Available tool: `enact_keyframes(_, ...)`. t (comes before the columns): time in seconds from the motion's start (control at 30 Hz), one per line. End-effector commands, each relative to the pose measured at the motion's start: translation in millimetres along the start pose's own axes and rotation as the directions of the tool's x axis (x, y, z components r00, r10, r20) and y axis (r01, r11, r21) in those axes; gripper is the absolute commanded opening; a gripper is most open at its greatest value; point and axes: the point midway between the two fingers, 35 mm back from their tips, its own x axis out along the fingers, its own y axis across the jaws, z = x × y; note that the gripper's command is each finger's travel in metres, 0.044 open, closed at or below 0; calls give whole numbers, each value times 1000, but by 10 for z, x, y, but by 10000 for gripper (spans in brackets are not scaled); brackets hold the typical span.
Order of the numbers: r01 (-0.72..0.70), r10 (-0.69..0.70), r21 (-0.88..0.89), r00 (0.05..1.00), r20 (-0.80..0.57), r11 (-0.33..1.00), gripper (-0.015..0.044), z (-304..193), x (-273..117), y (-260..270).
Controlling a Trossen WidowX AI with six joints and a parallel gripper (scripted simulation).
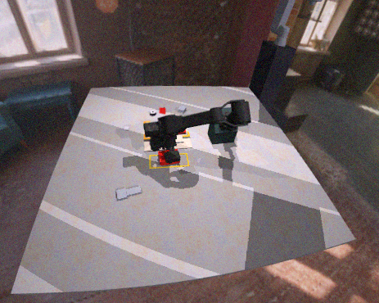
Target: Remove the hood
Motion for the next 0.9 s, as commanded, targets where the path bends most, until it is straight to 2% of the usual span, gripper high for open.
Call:
enact_keyframes(0.0, -3, 3, 5, 1000, 1, 1000, 0, 0, 18, 1)
enact_keyframes(0.73, -4, 4, 6, 1000, 1, 1000, 0, -2, 127, 3)
enact_keyframes(0.87, -2, 2, 0, 1000, 0, 1000, 105, -2, 114, 4)
